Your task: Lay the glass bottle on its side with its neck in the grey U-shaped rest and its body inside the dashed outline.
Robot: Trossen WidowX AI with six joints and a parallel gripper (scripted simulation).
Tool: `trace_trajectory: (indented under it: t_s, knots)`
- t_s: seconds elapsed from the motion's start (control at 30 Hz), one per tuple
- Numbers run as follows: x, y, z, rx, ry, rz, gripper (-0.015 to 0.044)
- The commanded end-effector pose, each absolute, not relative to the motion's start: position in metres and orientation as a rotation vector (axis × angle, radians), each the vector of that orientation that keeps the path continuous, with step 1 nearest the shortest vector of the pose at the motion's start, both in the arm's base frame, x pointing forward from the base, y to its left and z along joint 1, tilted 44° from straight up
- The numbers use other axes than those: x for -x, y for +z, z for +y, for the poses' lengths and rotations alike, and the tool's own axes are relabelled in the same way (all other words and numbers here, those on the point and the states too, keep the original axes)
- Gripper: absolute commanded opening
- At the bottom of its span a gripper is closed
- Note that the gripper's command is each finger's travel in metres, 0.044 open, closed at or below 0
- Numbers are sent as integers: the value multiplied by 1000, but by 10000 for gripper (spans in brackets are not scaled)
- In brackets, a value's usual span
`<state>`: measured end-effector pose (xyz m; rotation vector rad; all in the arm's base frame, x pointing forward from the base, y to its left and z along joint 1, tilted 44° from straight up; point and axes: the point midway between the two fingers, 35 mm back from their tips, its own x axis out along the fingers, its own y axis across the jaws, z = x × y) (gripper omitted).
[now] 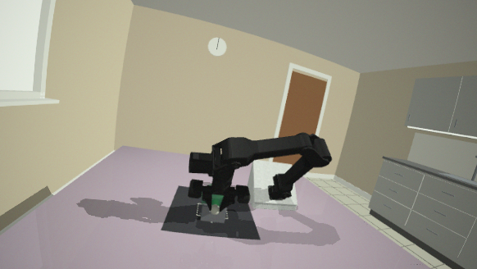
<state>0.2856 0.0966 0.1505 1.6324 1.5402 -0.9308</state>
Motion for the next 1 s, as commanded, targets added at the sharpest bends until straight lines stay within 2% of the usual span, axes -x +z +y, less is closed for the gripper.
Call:
trace_trajectory:
  t_s: [0.0, 0.97]
  knots:
    - [-286, 149, 96, -1631, -934, 1538, 117]
    - [-286, 145, 98, -1648, -912, 1557, 117]
